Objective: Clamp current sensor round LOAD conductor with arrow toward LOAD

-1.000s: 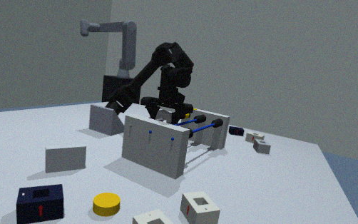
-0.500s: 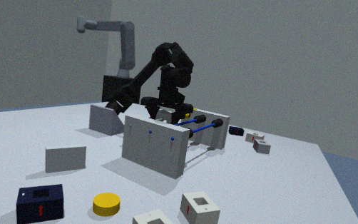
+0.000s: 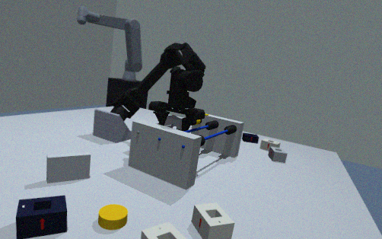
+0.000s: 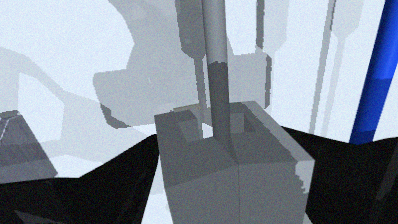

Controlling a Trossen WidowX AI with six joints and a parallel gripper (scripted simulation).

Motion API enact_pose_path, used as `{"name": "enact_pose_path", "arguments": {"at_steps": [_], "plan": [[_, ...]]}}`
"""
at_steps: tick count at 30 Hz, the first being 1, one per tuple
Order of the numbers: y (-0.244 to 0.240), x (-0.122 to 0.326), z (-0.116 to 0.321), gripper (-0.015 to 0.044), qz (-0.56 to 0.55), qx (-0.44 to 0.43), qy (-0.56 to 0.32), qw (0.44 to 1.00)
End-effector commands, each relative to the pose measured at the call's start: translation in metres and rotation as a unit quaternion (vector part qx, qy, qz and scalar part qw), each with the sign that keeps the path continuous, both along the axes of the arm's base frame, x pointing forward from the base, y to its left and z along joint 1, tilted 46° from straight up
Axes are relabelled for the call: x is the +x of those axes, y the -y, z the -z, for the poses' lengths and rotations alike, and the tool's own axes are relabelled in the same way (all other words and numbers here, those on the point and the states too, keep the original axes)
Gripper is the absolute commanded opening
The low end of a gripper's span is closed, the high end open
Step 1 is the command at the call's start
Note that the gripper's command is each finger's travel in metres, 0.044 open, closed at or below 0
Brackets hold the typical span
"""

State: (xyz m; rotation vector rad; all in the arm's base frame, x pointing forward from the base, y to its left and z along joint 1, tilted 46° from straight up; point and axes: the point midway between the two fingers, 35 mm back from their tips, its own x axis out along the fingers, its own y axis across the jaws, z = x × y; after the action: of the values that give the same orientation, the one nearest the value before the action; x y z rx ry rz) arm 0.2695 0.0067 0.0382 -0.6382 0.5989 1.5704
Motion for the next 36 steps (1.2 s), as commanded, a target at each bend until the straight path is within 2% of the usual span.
{"name": "enact_pose_path", "arguments": {"at_steps": [1, 11, 22, 36], "plan": [[0.0001, -0.0001, -0.0003, 0.0, 0.0, 0.0, 0.0, 1.0], [0.0008, 0.0002, -0.0007, 0.0, 0.008, 0.0, 0.007, 1.0], [0.0096, 0.0014, -0.009, 0.0, 0.085, 0.005, 0.079, 0.993], [0.0066, 0.0012, -0.0081, 0.0, 0.079, 0.008, 0.078, 0.994]]}}
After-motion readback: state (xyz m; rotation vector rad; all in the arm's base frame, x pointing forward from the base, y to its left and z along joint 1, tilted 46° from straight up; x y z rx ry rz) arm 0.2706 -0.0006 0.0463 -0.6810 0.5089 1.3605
